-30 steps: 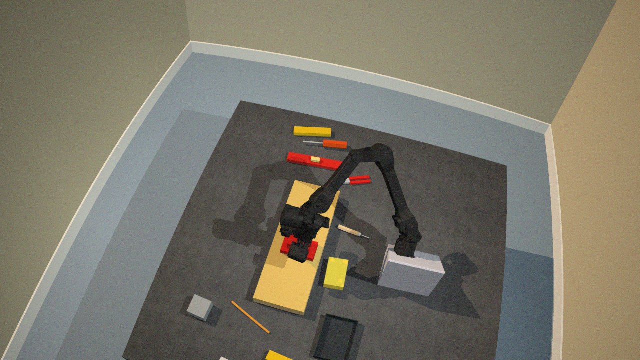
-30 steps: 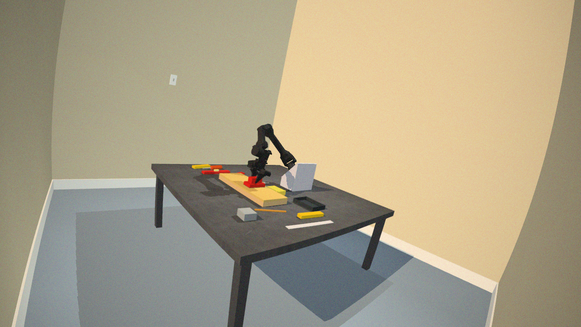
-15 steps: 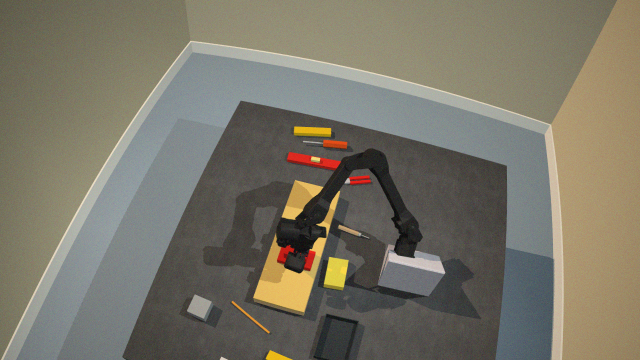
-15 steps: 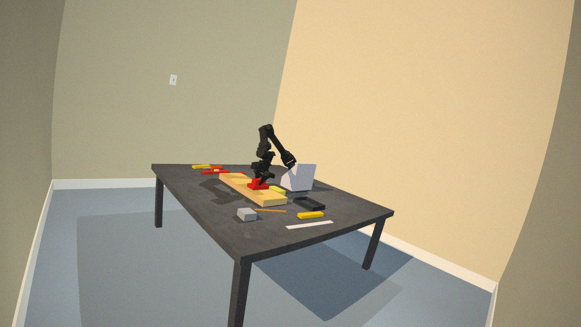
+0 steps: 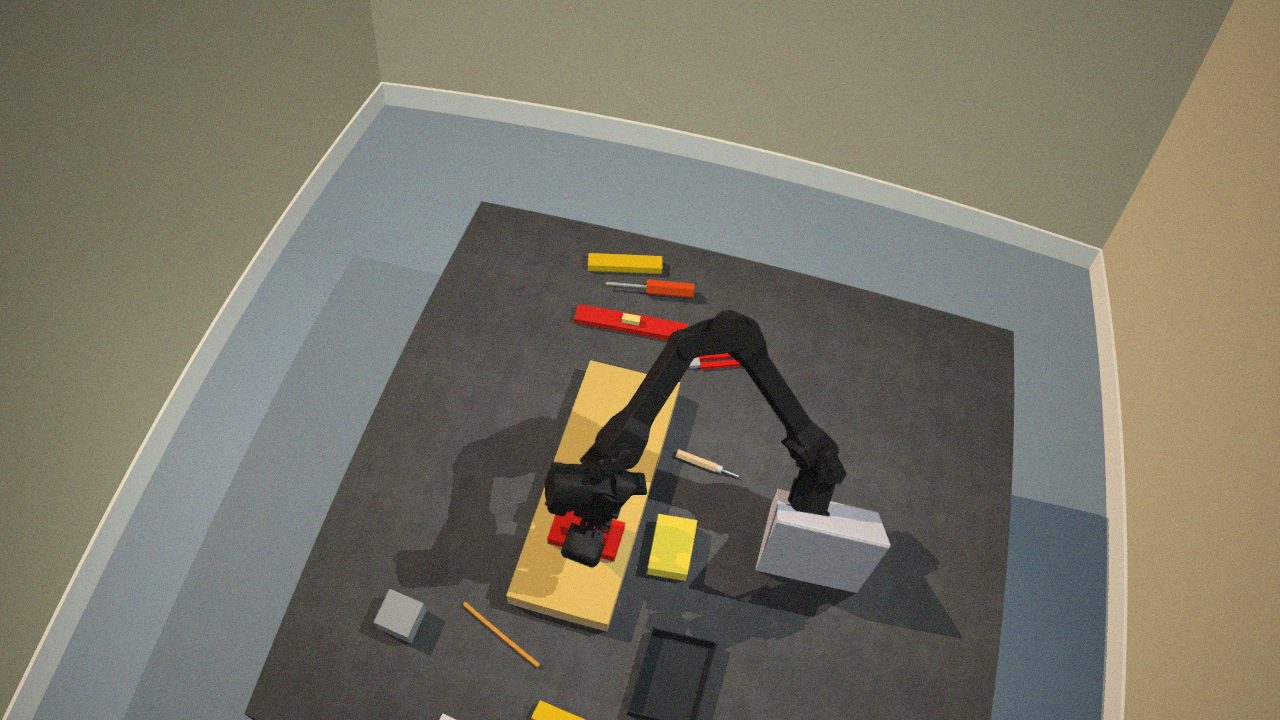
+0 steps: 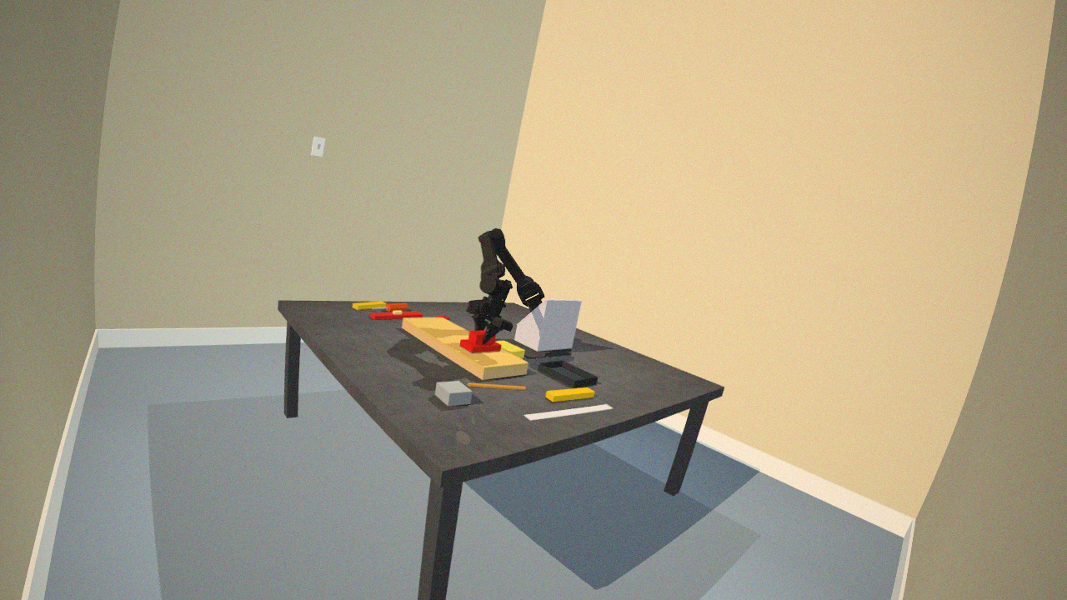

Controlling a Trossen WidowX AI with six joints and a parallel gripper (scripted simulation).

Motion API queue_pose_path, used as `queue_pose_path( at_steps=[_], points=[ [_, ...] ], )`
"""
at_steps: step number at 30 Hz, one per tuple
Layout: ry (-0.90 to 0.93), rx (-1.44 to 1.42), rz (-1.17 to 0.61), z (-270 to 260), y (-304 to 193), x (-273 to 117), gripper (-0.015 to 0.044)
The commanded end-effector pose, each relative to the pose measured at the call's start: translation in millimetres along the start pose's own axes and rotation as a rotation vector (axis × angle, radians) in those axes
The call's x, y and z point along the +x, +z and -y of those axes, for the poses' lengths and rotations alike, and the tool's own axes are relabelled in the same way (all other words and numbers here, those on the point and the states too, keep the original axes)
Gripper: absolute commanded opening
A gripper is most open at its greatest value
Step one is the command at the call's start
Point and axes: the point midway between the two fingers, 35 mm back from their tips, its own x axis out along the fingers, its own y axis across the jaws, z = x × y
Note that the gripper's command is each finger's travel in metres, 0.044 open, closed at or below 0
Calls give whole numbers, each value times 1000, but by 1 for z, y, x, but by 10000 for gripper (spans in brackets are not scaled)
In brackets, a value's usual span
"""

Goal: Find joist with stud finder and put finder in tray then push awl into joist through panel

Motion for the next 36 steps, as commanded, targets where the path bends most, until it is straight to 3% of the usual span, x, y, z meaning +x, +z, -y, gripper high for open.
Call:
queue_pose_path(
  at_steps=[1,36],
  points=[
    [6,1,-2,-12,0,0,0],
    [7,2,2,-88,1,-2,0]
  ],
)
